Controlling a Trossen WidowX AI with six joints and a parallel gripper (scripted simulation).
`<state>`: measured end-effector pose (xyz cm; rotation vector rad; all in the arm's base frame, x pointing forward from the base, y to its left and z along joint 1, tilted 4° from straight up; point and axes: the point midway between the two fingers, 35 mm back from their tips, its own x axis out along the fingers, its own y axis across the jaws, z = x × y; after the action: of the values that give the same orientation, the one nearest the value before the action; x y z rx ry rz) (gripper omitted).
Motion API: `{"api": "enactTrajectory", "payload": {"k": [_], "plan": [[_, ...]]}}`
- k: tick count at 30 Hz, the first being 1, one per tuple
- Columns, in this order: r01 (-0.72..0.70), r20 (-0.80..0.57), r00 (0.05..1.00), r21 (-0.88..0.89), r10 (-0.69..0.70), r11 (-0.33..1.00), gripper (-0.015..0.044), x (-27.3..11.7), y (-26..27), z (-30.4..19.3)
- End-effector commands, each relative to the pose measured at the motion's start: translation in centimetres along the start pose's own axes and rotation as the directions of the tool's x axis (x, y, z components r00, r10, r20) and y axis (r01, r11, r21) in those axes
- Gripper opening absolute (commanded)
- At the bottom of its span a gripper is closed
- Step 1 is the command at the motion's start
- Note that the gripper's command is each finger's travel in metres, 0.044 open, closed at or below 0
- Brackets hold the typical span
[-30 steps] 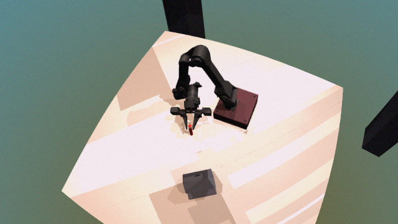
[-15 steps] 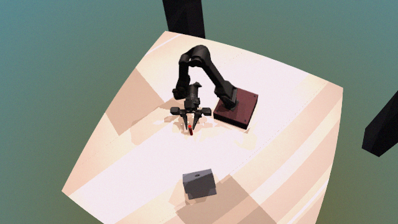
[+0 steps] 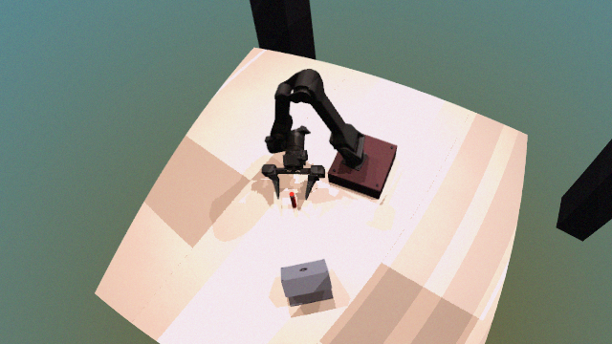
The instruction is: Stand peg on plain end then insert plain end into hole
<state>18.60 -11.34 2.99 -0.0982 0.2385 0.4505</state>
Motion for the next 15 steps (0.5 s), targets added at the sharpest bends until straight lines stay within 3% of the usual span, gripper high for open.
{"api": "enactTrajectory", "payload": {"k": [1,8,15], "plan": [[0.0,0.0,1.0,0.001,0.0,1.0,0.044,0.0,0.0,0.0],[0.002,-0.002,1.0,0.002,-0.002,1.0,0.044,-0.3,-0.3,0.7],[0.025,-0.021,0.999,0.021,-0.024,0.999,0.044,-3.3,-1.5,9.2]]}}
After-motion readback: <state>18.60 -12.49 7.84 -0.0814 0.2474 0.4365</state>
